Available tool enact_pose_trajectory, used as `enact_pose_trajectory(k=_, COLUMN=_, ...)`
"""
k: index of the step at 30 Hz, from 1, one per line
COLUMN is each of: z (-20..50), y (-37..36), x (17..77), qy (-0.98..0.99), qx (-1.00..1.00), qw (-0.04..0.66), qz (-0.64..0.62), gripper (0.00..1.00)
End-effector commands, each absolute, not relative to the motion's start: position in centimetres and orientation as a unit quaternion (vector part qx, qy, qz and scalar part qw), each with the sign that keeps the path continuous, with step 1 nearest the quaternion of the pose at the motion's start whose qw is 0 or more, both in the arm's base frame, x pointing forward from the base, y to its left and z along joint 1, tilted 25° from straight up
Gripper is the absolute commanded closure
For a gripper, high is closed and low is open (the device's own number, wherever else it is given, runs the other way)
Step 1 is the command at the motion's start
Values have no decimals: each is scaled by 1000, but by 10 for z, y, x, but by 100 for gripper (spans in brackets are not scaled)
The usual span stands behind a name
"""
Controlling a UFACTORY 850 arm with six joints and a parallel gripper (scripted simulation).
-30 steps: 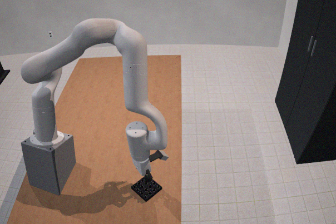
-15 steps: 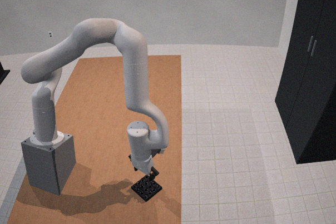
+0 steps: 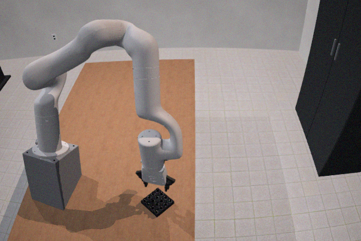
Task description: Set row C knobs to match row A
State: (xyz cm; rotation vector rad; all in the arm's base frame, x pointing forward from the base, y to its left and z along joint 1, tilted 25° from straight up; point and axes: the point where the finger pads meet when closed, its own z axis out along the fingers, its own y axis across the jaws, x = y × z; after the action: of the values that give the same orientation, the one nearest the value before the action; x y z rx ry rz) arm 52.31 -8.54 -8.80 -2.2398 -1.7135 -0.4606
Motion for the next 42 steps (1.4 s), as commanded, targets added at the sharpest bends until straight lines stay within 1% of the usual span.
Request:
enact_pose_trajectory(k=1, z=-86, y=-86, x=526, qy=-650, qx=-729, qw=121, qz=-179, gripper=0)
enact_pose_trajectory(k=12, z=-85, y=-87, x=529, qy=-732, qx=-646, qw=99, qz=-192, gripper=0)
enact_pose_trajectory(k=27, z=-81, y=-88, x=534, qy=-854, qx=-473, qw=55, qz=-208, gripper=0)
enact_pose_trajectory(k=36, z=-80, y=-88, x=537, qy=-898, qx=-384, qw=34, qz=-213, gripper=0)
enact_pose_trajectory(k=42, z=-79, y=-88, x=537, qy=-907, qx=-362, qw=29, qz=-213, gripper=0)
